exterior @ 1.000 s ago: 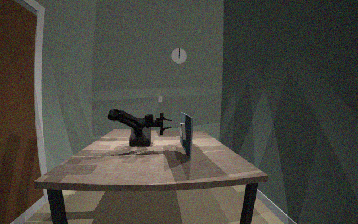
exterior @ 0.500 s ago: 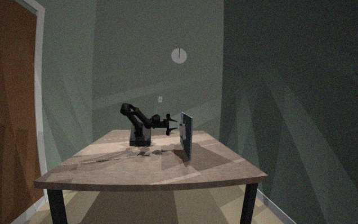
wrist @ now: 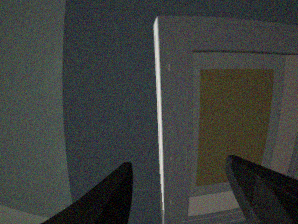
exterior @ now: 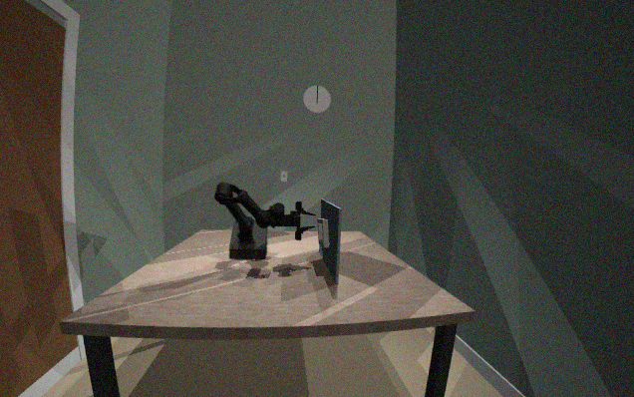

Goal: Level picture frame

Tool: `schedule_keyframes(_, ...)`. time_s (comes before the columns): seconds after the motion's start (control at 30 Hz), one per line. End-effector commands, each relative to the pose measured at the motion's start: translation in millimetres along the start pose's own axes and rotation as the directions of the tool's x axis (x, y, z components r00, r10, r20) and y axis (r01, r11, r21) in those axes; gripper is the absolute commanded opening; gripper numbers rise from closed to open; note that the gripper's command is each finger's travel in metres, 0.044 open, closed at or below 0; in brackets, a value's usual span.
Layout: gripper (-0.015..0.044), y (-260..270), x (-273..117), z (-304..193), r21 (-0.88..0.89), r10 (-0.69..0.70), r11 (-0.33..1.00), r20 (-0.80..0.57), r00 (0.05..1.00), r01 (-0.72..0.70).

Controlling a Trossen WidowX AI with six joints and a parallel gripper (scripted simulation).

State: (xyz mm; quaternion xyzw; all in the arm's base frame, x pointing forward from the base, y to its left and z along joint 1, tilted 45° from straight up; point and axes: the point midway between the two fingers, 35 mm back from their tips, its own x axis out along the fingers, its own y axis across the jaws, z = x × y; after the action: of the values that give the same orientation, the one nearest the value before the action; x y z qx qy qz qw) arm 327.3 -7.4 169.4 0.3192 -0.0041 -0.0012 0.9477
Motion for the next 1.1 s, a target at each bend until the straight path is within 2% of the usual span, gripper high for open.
schedule_keyframes(0.0,0.0260,-0.4,5.1,1.0,0.001,-0.004,1.000,0.004,1.000,0.004)
schedule_keyframes(0.63,0.0260,-0.7,35.6,0.8,0.001,-0.003,1.000,0.005,1.000,0.003)
schedule_keyframes(1.07,0.0260,-0.8,36.7,0.7,0.001,-0.003,1.000,0.005,1.000,0.003)
